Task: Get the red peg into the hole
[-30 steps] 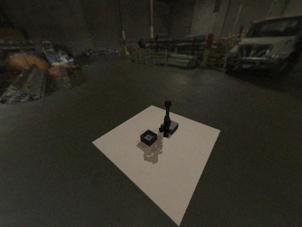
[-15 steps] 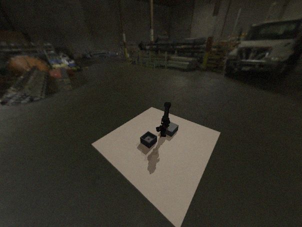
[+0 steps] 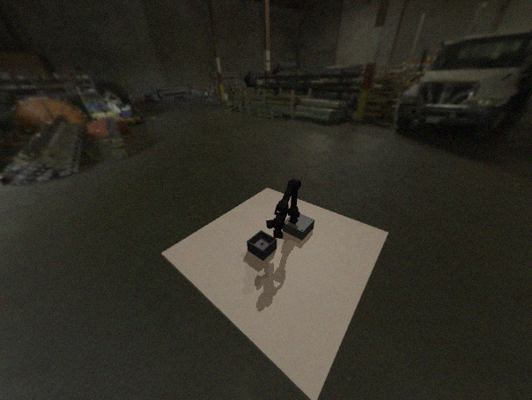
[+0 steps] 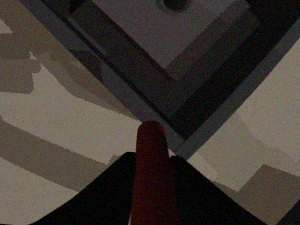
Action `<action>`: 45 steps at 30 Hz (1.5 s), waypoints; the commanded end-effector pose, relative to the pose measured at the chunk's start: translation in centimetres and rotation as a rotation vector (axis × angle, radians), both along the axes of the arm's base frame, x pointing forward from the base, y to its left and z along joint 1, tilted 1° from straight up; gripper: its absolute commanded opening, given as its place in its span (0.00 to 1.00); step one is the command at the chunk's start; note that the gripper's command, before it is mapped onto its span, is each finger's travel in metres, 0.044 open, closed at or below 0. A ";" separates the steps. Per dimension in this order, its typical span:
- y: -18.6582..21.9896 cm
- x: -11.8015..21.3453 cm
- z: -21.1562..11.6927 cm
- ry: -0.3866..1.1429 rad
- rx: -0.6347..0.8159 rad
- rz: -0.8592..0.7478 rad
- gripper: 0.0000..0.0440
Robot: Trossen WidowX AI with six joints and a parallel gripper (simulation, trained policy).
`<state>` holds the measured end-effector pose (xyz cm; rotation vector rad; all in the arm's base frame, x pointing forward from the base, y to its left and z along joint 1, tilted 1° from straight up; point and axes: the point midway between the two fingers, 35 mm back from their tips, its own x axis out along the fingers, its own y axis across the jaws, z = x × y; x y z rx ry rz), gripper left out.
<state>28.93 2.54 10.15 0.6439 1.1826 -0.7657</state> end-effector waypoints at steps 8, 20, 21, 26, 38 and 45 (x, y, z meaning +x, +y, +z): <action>-3.5 2.3 -0.3 -0.016 -0.001 -0.049 0.00; -6.8 4.4 -1.9 -0.013 0.023 -0.098 0.01; -7.0 4.5 -2.1 -0.010 0.026 -0.100 0.01; -7.6 4.9 -3.5 0.008 0.039 -0.105 0.00; -8.6 5.4 -6.4 0.078 0.036 -0.066 0.31; -9.5 7.3 -6.3 0.065 0.025 -0.039 0.52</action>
